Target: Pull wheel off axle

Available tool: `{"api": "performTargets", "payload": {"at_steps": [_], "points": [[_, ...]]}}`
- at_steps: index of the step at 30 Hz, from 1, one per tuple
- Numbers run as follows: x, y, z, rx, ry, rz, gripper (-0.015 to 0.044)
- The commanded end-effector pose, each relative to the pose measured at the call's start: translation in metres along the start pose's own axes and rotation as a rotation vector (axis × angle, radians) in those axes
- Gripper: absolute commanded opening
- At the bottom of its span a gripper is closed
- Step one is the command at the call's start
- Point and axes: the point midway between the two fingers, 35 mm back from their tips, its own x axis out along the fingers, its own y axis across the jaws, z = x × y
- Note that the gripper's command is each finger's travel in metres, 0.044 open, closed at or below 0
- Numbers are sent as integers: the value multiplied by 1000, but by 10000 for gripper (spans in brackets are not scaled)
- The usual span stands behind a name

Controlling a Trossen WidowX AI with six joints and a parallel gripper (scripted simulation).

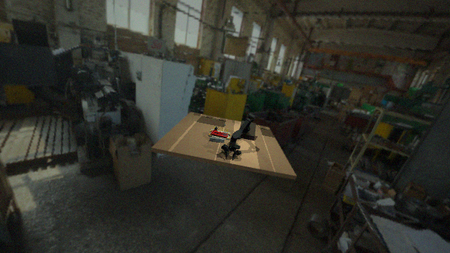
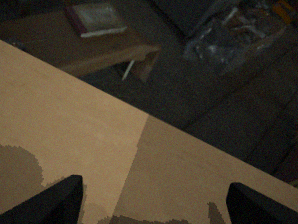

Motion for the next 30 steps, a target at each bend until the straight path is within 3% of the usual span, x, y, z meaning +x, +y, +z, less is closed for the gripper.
{"api": "performTargets", "payload": {"at_steps": [1,3,19,30], "points": [[-3,-11,1,35,12,-34,300],[-7,-16,8,71,8,-62,300],[-52,-121,-102,344,285,-267,300],[-121,-171,-194,728,503,-435,300]]}}
